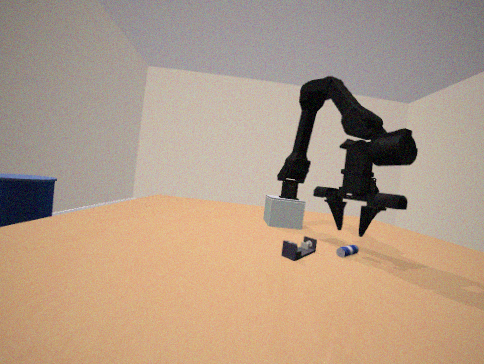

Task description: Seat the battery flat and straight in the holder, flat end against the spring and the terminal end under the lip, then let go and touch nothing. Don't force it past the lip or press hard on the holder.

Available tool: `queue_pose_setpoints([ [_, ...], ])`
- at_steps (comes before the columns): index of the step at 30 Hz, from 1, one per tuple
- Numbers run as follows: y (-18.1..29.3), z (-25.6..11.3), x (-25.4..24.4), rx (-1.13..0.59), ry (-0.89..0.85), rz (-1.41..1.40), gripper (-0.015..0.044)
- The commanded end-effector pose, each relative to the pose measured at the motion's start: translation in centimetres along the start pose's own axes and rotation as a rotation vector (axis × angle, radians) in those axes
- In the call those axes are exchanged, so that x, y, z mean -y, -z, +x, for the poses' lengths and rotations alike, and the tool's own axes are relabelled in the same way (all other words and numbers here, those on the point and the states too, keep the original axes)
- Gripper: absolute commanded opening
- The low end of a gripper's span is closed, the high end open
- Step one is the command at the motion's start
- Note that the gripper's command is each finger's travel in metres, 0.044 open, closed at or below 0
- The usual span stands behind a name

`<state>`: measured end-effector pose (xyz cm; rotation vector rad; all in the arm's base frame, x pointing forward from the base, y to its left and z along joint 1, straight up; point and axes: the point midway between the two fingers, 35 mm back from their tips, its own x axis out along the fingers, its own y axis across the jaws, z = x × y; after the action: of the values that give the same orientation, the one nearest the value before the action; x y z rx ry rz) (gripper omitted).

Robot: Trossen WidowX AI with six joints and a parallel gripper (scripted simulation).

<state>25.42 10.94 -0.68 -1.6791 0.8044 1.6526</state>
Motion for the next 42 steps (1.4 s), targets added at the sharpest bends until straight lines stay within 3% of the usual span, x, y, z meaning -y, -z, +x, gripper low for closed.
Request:
queue_pose_setpoints([
  [1,-0.1,0.3,0.1,0.005,-0.001,-0.012,0.0230],
  [31,-0.1,5.0,0.0,0.005,-0.002,-0.012,0.0230],
  [35,-0.1,5.0,0.0,0.005,-0.002,-0.012,0.0125],
  [42,-0.1,5.0,0.0,0.005,-0.002,-0.012,0.0078],
])
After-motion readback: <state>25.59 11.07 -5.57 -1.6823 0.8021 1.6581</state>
